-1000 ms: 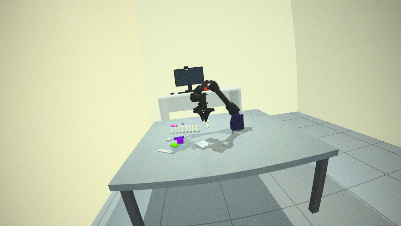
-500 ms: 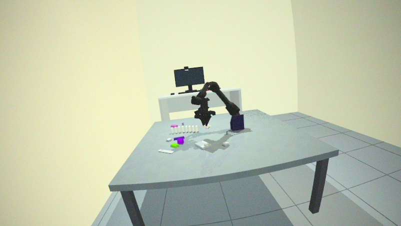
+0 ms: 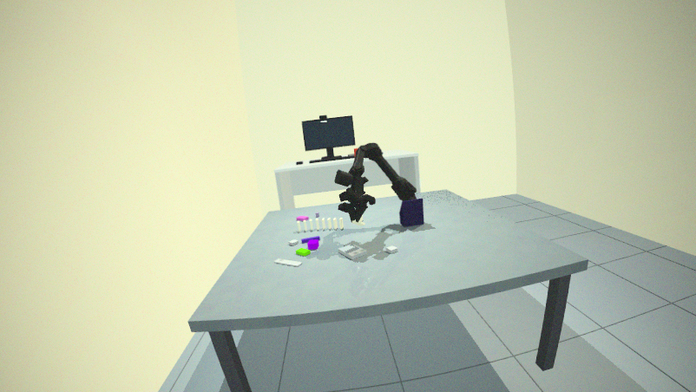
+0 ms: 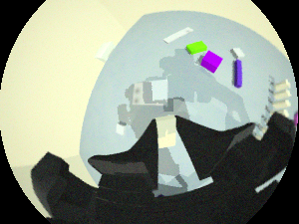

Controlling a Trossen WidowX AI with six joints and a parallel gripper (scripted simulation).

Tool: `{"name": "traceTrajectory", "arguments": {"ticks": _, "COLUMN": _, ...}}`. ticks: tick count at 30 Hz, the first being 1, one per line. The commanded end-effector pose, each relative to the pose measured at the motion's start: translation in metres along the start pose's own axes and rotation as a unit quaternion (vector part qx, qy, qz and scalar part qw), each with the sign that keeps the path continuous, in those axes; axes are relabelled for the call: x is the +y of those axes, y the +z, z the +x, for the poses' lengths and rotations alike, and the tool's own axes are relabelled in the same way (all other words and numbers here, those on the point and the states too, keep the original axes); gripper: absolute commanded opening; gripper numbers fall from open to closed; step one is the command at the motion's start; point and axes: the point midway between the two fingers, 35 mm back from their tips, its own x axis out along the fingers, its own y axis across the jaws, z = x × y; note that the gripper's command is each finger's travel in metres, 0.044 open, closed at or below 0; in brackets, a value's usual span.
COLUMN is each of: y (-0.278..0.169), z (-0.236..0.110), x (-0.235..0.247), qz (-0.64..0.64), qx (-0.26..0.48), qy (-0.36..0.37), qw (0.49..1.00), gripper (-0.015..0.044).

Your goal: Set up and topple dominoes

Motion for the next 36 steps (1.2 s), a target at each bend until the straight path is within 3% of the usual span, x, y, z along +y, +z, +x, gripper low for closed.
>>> {"name": "traceTrajectory", "arguments": {"ticks": 1, "y": -0.002, "z": 0.003, "x": 0.000, "qz": -0.005, "qx": -0.031, "qy": 0.008, "qw": 0.999, "gripper": 0.0107}}
{"name": "traceTrajectory", "arguments": {"ticks": 18, "y": -0.005, "z": 0.000, "x": -0.006, "qz": -0.032, "qx": -0.166, "qy": 0.012, "qw": 0.985, "gripper": 0.0107}}
{"name": "traceTrajectory", "arguments": {"ticks": 36, "y": -0.016, "z": -0.027, "x": -0.016, "qz": -0.073, "qx": -0.308, "qy": -0.027, "qw": 0.948, "gripper": 0.0107}}
